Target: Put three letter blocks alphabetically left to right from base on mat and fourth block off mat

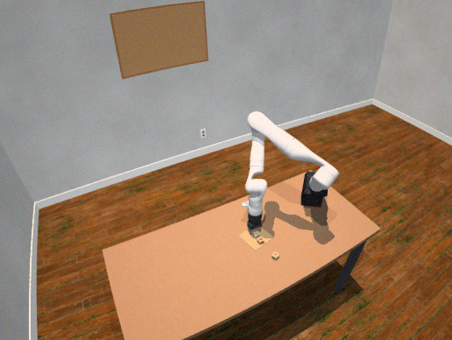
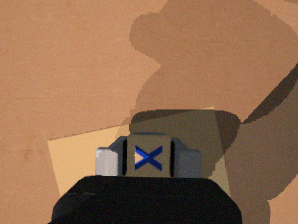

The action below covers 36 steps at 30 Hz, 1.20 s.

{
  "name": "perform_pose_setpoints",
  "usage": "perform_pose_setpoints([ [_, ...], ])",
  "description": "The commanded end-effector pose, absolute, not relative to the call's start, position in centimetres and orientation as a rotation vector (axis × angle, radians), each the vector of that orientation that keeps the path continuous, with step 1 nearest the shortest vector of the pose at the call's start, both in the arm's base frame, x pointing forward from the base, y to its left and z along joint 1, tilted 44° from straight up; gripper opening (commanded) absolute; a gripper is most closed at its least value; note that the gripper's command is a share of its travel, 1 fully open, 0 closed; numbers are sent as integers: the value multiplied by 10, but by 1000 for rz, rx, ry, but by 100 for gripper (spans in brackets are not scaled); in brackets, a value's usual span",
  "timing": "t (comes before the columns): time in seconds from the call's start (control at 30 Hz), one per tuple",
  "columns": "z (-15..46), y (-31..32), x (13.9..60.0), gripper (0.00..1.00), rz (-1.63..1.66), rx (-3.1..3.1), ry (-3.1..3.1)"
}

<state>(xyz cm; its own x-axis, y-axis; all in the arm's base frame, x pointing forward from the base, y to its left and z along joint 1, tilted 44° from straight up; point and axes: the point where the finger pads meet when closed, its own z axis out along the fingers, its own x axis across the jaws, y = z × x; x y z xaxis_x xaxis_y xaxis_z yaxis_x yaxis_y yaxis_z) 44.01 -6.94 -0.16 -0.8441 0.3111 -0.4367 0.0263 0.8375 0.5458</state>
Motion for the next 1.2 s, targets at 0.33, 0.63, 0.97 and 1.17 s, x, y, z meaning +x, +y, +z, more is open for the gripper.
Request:
perform_pose_setpoints([
  [0.33, -1, -71, 441, 57, 731, 262, 2493],
  [0.63, -1, -71, 441, 57, 731, 262, 2493],
  [0.97, -2, -72, 444, 57, 723, 256, 2490],
  [1.17, -2, -72, 444, 57, 724, 260, 2489],
])
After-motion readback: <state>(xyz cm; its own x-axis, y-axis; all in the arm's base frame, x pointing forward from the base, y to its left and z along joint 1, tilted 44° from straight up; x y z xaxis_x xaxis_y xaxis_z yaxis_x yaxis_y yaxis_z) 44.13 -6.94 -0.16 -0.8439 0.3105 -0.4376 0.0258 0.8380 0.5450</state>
